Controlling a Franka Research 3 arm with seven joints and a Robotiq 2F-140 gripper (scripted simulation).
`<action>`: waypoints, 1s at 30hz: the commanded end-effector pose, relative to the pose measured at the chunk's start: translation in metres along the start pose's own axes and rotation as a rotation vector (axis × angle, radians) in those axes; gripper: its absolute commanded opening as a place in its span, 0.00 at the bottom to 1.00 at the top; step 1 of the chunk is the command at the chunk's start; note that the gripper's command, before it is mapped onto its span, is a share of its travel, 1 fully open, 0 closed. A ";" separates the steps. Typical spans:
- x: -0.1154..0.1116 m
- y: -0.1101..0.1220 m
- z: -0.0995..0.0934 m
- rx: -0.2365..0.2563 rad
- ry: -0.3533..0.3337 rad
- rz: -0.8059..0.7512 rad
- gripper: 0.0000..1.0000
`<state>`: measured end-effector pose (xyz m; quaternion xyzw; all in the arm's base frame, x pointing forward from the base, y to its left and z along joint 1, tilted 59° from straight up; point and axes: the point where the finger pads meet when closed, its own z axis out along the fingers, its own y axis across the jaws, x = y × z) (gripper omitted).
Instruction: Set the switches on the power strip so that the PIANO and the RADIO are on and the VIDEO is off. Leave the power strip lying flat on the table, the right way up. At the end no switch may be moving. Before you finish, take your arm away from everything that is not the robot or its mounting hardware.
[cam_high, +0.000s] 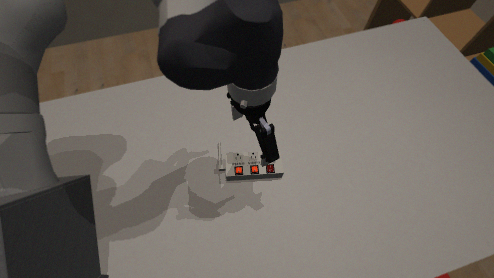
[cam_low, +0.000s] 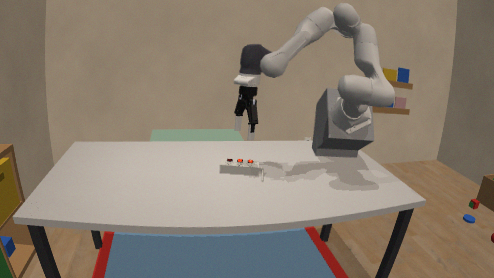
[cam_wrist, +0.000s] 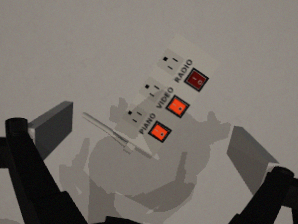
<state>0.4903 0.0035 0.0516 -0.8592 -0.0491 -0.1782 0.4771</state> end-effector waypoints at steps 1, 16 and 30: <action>0.005 -0.009 0.001 -0.015 -0.017 0.092 1.00; 0.008 -0.017 0.003 -0.033 -0.039 0.178 1.00; 0.008 -0.017 0.003 -0.033 -0.039 0.178 1.00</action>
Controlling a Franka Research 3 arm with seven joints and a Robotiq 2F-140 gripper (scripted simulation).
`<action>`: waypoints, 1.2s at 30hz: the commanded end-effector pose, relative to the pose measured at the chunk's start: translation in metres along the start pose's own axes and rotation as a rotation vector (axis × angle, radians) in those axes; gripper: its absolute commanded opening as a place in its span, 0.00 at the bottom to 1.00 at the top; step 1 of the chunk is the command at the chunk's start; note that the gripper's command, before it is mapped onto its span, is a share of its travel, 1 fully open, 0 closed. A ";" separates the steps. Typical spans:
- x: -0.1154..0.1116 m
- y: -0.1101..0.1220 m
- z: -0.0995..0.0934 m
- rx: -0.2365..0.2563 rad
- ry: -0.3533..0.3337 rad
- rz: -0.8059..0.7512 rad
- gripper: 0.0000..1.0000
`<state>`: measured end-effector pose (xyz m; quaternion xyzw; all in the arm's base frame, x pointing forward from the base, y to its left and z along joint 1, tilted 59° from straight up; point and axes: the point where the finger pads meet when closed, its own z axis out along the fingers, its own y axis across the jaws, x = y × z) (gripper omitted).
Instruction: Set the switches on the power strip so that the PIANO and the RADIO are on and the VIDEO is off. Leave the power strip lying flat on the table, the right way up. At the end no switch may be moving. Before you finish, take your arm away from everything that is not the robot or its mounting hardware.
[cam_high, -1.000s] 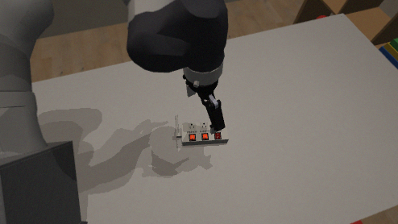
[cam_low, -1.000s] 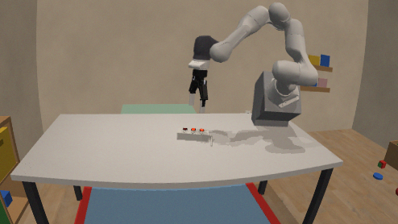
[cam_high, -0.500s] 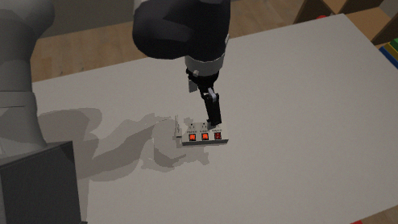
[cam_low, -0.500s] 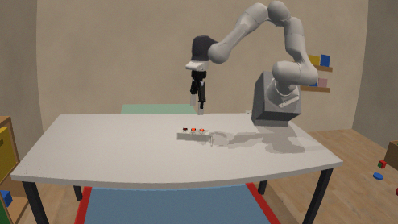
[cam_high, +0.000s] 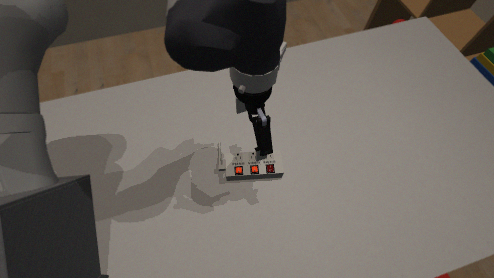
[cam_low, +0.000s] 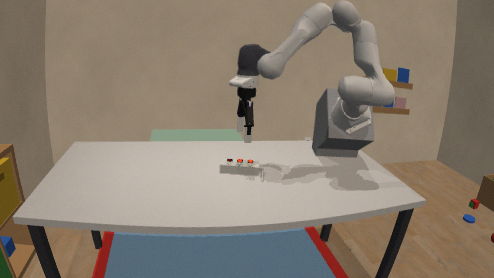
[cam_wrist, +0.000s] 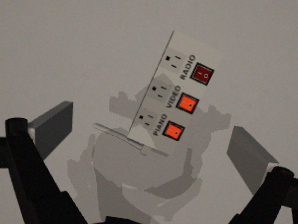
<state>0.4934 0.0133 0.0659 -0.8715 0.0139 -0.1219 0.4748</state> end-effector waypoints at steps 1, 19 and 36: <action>0.001 -0.001 0.000 0.000 0.002 0.015 1.00; 0.014 0.001 -0.033 -0.031 0.040 0.081 1.00; 0.066 -0.041 -0.249 -0.199 0.317 0.579 1.00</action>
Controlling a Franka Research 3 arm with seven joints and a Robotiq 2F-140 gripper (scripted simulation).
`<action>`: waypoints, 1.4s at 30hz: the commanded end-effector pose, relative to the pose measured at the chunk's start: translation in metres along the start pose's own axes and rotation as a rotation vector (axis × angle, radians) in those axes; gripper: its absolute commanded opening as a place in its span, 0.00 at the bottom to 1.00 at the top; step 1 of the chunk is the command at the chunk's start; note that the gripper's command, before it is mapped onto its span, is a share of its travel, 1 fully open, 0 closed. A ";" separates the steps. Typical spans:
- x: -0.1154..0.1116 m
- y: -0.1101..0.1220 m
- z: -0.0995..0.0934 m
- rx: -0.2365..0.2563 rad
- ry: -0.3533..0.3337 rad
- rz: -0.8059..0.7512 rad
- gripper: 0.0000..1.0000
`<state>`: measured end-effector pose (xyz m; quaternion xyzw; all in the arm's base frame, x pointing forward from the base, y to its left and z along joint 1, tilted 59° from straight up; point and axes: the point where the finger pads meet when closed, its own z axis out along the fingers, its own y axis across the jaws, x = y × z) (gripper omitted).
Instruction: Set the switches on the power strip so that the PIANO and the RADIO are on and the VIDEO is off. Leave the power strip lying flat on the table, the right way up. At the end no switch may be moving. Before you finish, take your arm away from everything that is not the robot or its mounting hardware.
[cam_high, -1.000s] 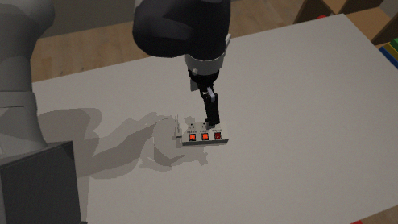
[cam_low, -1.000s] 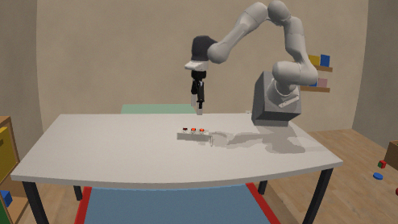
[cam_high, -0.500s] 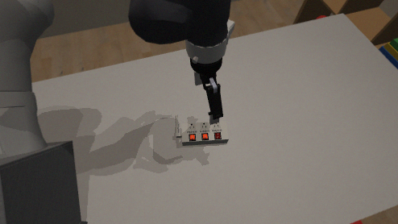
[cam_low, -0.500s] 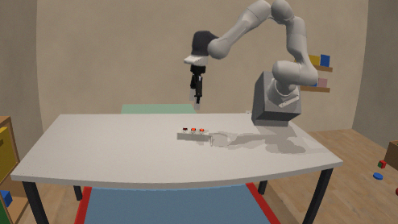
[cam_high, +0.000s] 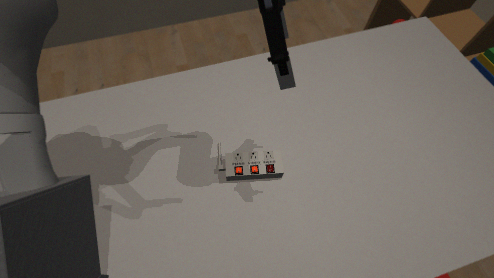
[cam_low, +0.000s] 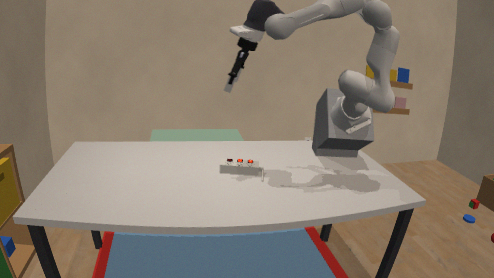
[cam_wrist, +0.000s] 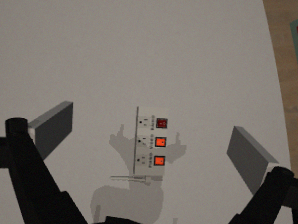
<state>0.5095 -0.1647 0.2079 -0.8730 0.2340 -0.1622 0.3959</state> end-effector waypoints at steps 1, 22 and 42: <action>0.005 -0.023 -0.054 -0.050 0.036 0.272 1.00; -0.023 -0.026 0.046 -0.240 0.090 0.745 1.00; -0.104 0.052 0.212 -0.525 0.248 1.373 1.00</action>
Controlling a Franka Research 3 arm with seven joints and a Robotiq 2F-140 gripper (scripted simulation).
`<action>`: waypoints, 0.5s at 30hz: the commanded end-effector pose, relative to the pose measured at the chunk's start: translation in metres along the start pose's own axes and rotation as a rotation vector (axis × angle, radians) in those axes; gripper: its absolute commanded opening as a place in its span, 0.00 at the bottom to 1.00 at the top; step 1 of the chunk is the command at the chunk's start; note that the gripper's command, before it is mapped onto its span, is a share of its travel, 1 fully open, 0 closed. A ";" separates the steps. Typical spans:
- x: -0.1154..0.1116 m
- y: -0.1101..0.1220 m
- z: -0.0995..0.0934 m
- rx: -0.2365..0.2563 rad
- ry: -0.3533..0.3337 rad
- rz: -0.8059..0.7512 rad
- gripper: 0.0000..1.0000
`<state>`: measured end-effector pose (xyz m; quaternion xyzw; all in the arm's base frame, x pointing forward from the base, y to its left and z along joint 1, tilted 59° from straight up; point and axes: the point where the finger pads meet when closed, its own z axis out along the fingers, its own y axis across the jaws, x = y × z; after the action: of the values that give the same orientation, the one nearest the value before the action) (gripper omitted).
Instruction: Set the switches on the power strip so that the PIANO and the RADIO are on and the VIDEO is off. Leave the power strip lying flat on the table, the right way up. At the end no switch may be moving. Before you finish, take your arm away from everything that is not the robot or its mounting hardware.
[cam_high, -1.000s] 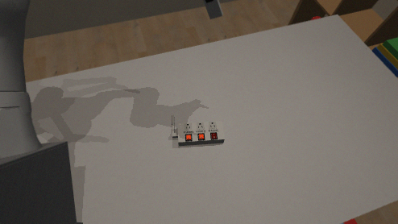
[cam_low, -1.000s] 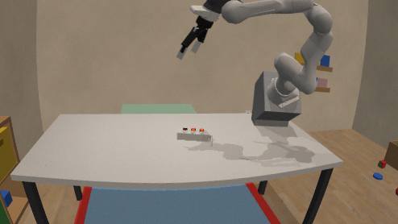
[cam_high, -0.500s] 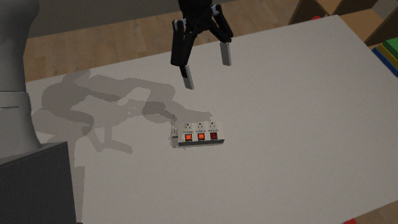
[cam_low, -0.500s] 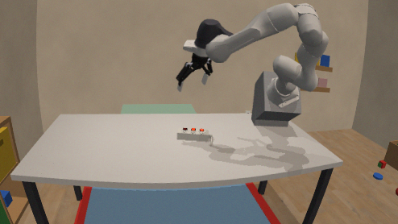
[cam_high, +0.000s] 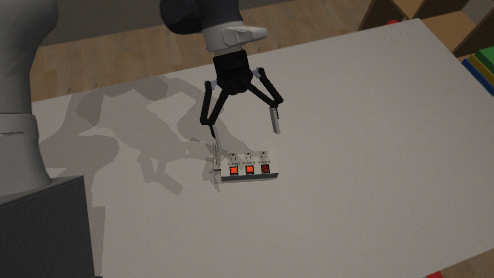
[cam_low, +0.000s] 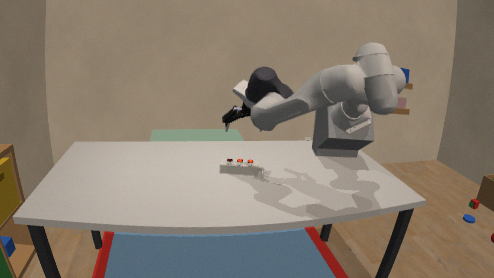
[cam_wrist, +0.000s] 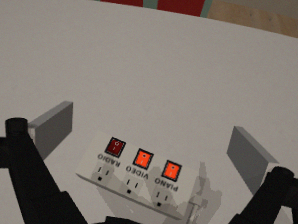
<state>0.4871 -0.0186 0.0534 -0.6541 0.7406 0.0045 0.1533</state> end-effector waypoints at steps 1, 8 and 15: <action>-0.009 -0.009 0.044 -0.095 -0.079 0.251 1.00; -0.027 0.001 0.070 -0.152 -0.062 0.415 1.00; -0.028 0.001 0.071 -0.209 -0.141 0.612 0.00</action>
<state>0.5101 0.0077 -0.0044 -0.5024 0.8475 0.0988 0.1400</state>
